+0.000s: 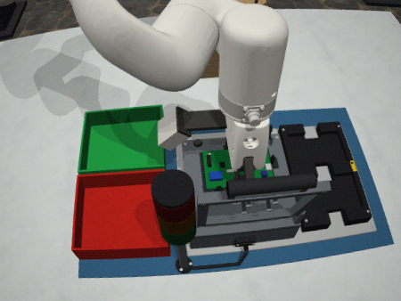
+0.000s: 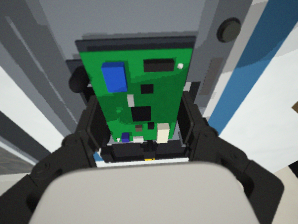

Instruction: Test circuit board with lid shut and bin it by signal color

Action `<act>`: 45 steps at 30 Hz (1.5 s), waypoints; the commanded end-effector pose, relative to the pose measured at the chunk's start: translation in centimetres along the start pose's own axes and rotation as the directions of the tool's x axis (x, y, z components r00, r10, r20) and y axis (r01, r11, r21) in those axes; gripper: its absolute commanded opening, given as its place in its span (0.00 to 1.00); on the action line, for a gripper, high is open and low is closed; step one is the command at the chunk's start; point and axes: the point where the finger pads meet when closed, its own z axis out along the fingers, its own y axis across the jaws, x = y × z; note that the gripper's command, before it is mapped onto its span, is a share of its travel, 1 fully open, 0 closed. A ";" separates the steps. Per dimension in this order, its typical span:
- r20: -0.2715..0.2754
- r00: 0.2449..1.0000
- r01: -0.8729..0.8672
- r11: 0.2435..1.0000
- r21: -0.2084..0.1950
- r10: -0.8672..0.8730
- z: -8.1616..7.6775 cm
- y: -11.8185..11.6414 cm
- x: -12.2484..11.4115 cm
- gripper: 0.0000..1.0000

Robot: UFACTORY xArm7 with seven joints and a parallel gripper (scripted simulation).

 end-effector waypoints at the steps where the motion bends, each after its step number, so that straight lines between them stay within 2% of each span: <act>1: 0.002 1.000 0.000 1.000 0.006 0.000 -0.3 -0.2 -0.1 0.79; 26: 0.002 1.000 0.000 1.000 0.006 0.000 0.0 -0.2 -0.1 0.79; 27: 0.002 1.000 0.000 1.000 0.006 0.000 0.0 -0.2 -0.1 1.00; 45: 0.002 1.000 0.000 1.000 0.006 0.000 0.0 -0.2 -0.1 1.00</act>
